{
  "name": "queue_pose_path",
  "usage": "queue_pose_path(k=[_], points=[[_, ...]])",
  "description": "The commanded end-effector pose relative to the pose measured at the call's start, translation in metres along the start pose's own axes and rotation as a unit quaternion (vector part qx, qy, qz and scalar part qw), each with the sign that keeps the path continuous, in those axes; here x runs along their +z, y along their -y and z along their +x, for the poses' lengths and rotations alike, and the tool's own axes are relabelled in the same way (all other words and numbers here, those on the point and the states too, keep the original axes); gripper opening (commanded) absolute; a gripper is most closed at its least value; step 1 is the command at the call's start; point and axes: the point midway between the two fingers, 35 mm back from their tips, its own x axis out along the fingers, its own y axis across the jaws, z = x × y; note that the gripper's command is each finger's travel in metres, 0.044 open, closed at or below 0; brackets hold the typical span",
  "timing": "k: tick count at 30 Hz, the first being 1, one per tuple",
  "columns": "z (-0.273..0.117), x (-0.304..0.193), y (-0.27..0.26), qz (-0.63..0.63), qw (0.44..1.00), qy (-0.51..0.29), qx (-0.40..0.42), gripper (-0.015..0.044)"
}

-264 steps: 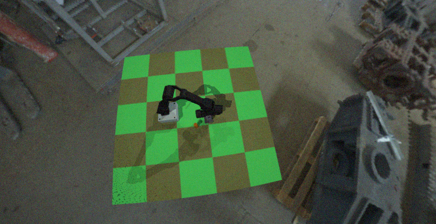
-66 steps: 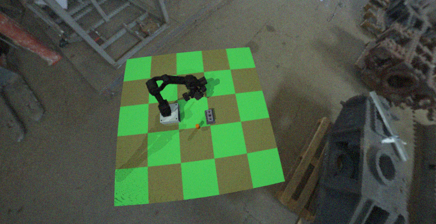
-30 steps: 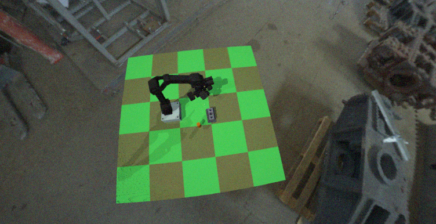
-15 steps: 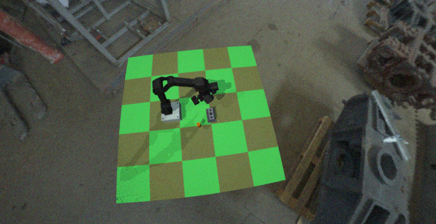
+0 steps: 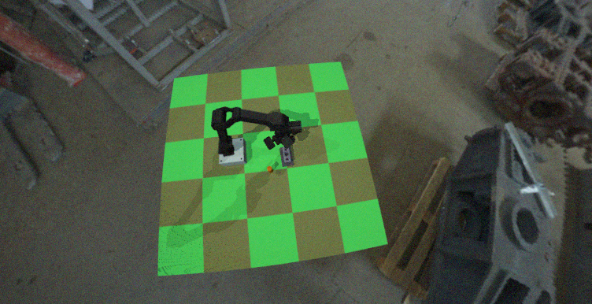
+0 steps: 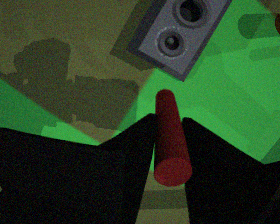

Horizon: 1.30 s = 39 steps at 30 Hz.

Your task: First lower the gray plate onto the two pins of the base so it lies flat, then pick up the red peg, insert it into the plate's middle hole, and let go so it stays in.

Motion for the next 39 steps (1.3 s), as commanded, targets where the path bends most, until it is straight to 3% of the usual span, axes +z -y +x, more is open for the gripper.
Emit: queue_pose_path(k=[1,19,39], points=[[0.003,0.011,0.002,0.000,1.000,-0.001,-0.006,0.0000],[0.002,0.065,0.013,0.006,1.000,-0.001,-0.008,0.0000],[0.002,0.065,0.013,0.006,1.000,-0.001,-0.008,0.0000]])
